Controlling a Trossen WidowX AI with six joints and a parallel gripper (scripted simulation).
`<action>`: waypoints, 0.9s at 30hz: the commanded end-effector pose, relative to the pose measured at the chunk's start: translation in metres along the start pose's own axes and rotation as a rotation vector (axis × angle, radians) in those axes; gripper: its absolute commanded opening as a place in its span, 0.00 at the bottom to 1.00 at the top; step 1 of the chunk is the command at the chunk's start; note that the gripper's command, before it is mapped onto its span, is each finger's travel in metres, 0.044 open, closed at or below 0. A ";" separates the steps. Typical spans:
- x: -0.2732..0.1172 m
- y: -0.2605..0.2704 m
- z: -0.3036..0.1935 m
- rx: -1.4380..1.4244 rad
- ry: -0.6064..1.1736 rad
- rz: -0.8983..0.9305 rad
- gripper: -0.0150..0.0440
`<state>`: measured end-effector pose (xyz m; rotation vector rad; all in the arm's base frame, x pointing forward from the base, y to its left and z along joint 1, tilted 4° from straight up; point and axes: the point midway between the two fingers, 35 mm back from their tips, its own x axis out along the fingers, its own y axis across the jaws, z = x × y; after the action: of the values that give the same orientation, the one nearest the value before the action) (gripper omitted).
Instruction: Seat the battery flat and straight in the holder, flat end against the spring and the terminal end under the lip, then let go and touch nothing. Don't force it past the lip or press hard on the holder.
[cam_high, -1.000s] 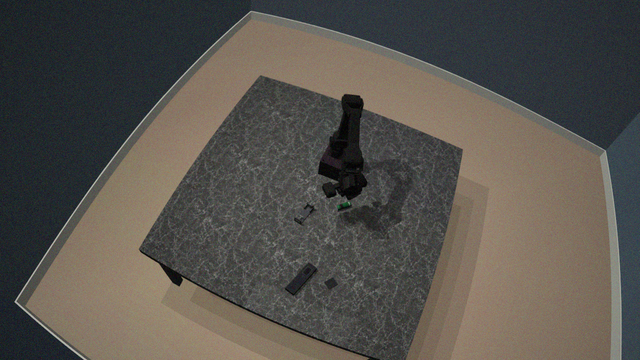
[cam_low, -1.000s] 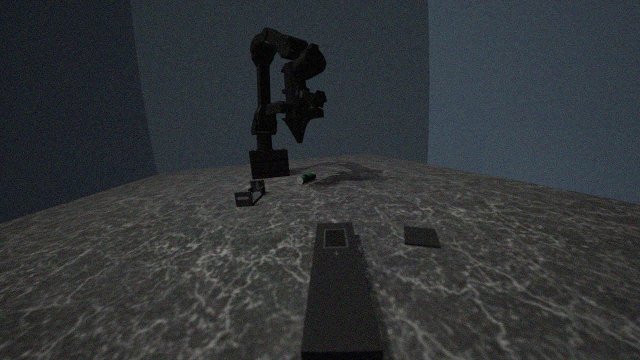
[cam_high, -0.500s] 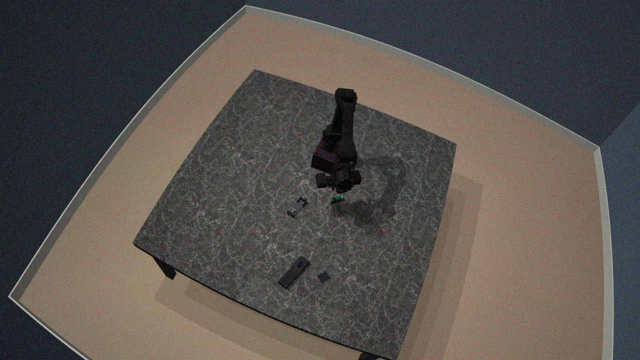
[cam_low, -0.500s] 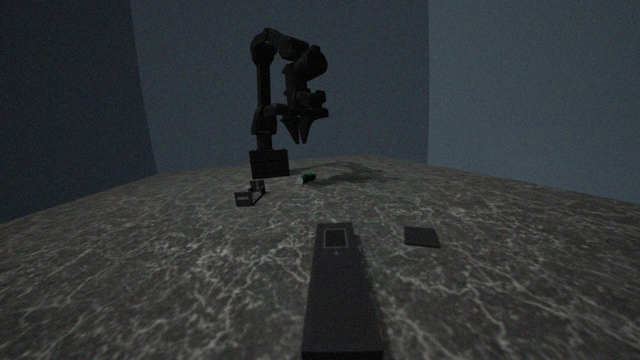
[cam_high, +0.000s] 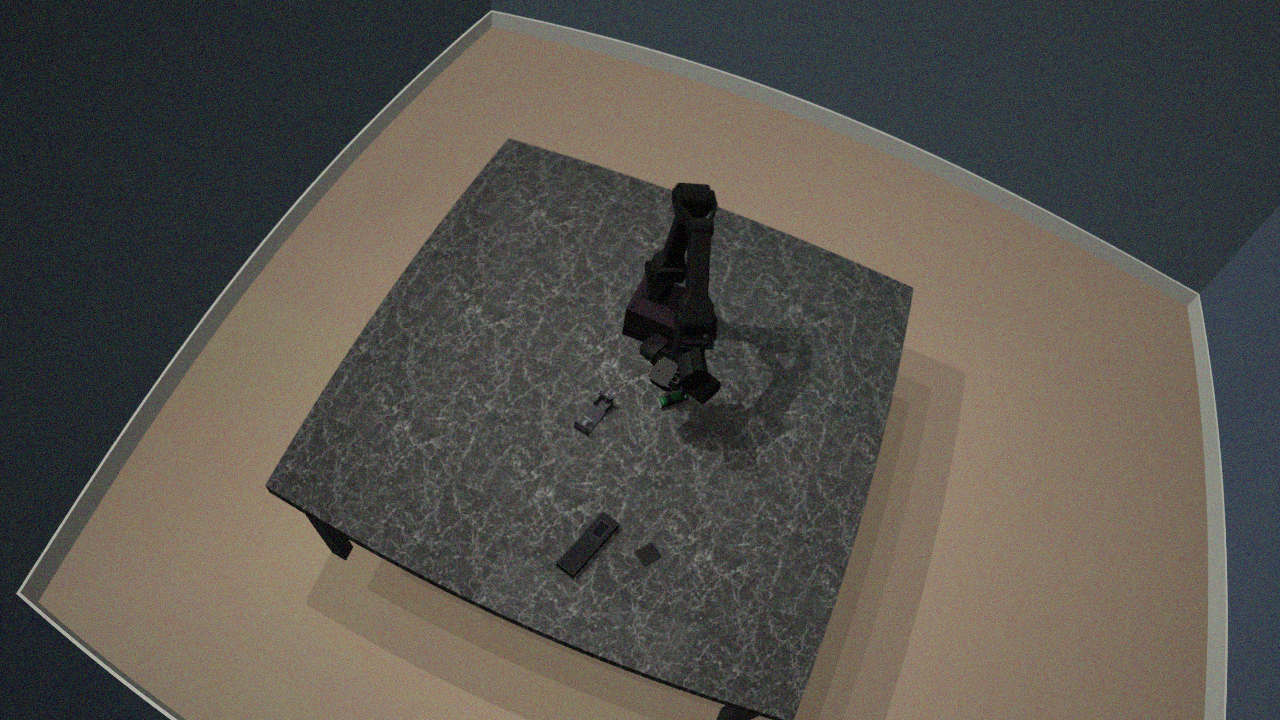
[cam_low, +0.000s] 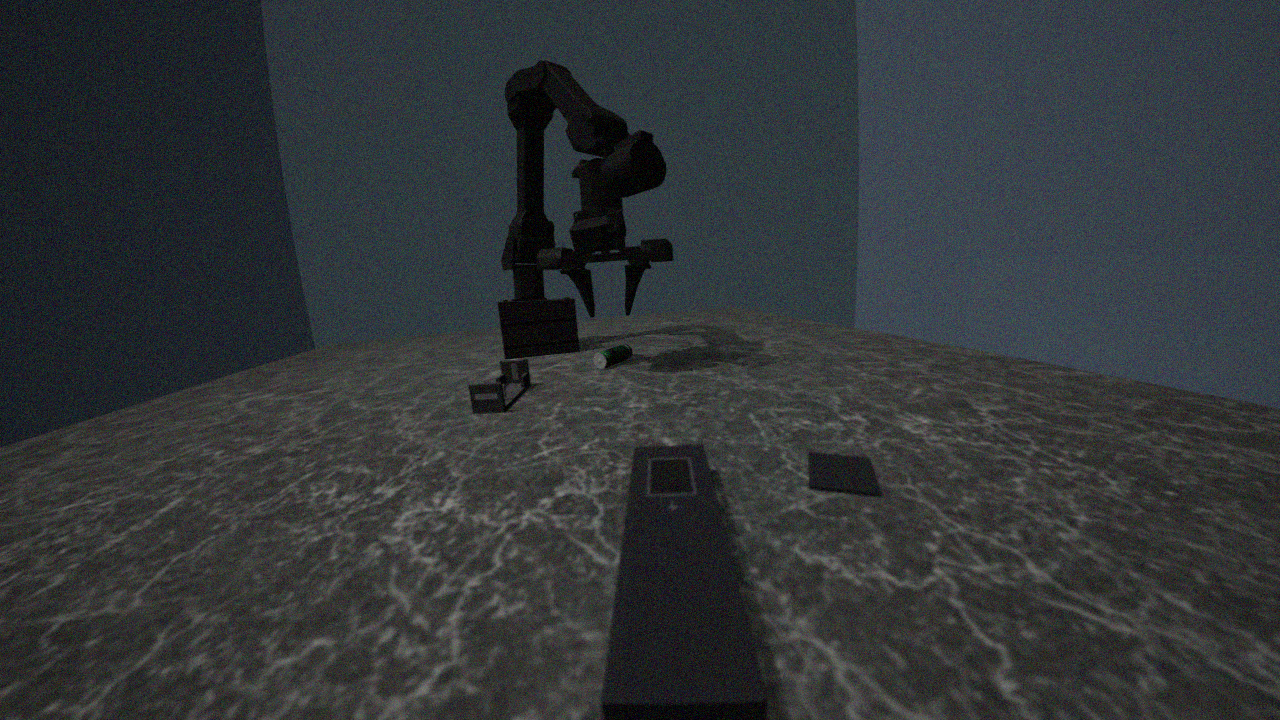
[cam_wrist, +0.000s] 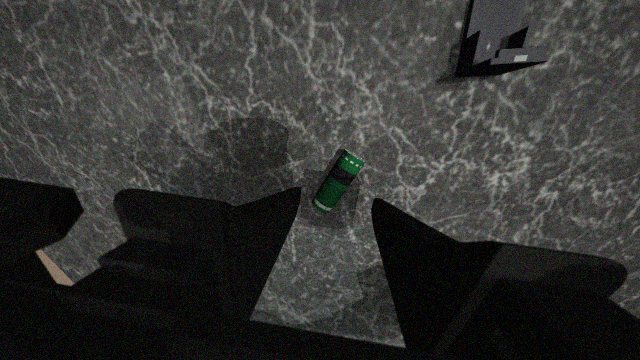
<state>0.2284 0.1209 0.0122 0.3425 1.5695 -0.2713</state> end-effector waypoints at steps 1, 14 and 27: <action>0.021 -0.002 -0.011 0.416 0.015 -0.008 0.67; 0.027 -0.002 -0.011 0.416 0.015 -0.008 0.67; 0.048 -0.001 -0.011 0.416 0.015 -0.008 0.67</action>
<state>0.2196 0.1263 -0.0305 0.6586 1.5165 -0.6019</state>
